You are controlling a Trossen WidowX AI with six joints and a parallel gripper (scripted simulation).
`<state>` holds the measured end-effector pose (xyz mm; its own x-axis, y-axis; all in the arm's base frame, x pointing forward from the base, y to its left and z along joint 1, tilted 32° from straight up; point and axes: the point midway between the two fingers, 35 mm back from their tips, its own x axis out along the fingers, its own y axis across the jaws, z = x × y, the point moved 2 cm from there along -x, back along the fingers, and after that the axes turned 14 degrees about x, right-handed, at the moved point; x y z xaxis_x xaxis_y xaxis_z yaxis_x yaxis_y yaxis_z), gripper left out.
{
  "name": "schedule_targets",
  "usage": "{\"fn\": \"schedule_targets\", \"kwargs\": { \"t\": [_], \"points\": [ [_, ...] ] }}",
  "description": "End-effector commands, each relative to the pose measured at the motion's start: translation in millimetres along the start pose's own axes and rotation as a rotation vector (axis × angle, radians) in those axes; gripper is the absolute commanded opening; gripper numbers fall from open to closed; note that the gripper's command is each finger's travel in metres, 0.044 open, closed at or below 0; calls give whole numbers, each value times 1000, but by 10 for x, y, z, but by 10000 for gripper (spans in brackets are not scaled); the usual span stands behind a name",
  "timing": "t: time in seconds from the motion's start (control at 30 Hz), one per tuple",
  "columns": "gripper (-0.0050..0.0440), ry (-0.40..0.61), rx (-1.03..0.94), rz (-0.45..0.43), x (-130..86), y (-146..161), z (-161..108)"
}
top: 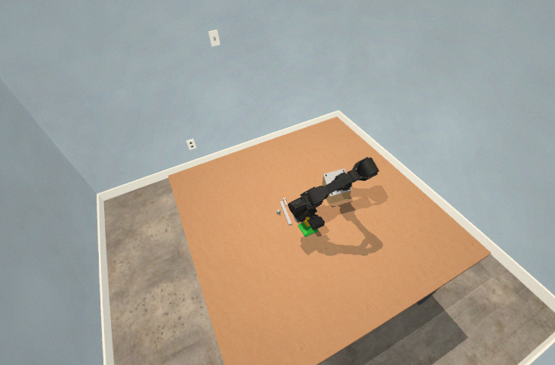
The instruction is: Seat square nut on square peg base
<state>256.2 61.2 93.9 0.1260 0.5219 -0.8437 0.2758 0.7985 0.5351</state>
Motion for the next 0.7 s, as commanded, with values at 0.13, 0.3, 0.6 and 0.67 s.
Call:
{"fn": "schedule_targets", "kwargs": {
  "t": [0.13,0.3,0.6,0.67],
  "points": [
    [0,-2,4,-3,28,-4,9],
    [0,-2,4,-3,61,-4,12],
    [0,-2,4,-3,107,-2,15],
    [0,-2,4,-3,120,-2,16]
  ]
}}
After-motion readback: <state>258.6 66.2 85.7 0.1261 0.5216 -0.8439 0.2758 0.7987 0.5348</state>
